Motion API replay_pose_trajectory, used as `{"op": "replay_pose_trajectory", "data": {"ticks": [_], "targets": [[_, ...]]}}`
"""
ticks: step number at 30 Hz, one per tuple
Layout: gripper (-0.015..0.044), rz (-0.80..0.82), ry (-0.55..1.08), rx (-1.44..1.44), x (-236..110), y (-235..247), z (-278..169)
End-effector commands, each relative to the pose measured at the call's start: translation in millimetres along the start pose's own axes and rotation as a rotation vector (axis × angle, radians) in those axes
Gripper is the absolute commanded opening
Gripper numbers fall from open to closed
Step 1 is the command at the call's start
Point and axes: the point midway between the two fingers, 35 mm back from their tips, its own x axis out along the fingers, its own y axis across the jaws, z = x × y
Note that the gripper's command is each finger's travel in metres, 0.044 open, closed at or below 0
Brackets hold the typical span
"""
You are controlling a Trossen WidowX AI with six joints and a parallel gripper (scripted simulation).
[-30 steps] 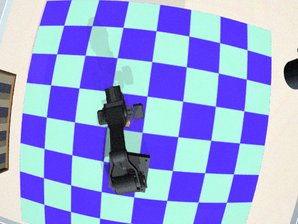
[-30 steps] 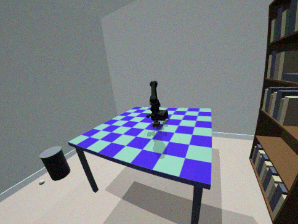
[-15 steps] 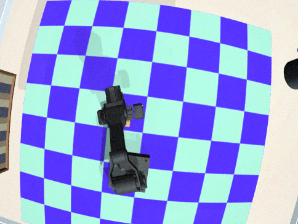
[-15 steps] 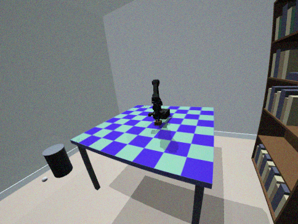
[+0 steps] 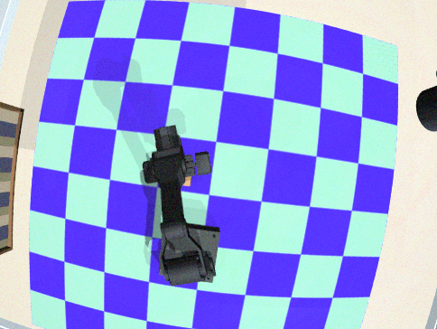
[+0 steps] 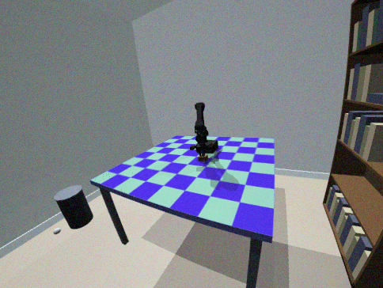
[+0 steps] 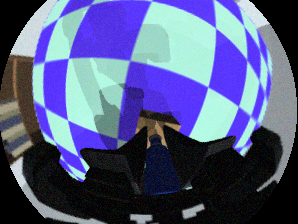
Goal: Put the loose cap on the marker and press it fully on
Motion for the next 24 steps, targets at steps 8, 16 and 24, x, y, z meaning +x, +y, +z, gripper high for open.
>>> {"op": "replay_pose_trajectory", "data": {"ticks": [8,16,24], "targets": [[0.0105,0.000,0.000,0.000,0.0,0.0,0.1],[0.0315,0.000,0.000,0.000,0.0,0.0,0.1],[0.0440,0.000,0.000,0.000,-11.9,0.1,1.8]]}}
